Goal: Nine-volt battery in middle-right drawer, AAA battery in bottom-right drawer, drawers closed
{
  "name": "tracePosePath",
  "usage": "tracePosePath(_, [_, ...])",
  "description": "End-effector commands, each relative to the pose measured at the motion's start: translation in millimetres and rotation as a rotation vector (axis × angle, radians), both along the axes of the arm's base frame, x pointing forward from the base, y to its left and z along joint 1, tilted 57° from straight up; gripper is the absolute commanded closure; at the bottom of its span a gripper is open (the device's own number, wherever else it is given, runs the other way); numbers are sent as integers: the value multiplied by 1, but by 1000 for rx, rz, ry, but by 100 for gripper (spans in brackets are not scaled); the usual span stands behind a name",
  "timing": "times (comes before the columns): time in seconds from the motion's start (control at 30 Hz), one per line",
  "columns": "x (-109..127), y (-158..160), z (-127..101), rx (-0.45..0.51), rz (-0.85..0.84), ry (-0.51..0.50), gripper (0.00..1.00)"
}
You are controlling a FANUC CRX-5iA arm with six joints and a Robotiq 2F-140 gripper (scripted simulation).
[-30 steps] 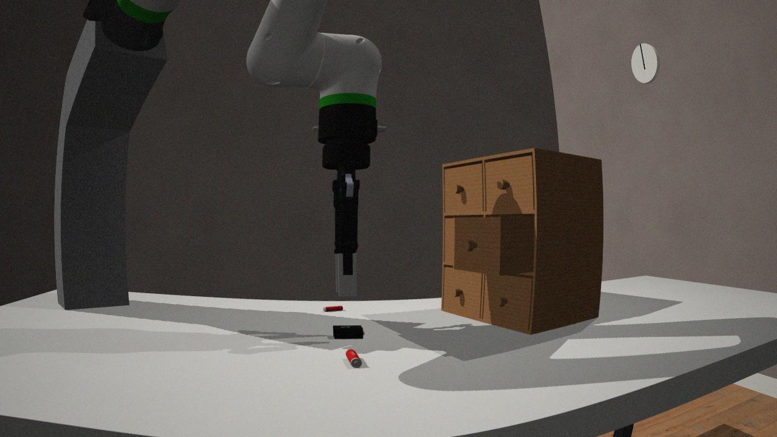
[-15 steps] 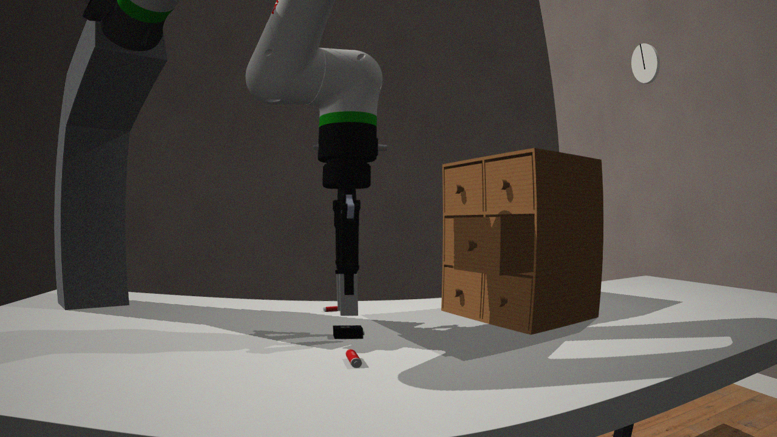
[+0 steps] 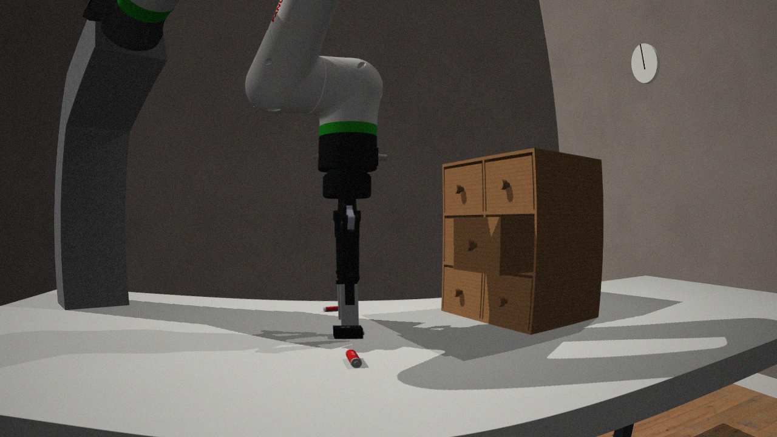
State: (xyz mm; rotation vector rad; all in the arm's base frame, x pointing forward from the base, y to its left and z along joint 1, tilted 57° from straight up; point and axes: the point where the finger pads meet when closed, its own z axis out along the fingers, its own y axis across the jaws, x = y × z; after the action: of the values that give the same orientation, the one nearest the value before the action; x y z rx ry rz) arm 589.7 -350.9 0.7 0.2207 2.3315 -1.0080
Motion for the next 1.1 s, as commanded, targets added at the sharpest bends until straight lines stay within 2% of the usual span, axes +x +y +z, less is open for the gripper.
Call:
tracePosePath(0.0, [0,0,0,0,0,0,74])
tracePosePath(0.77, [0,0,-1,0,0,0,74])
tracePosePath(1.07, [9,-14,-11,0,0,0,74])
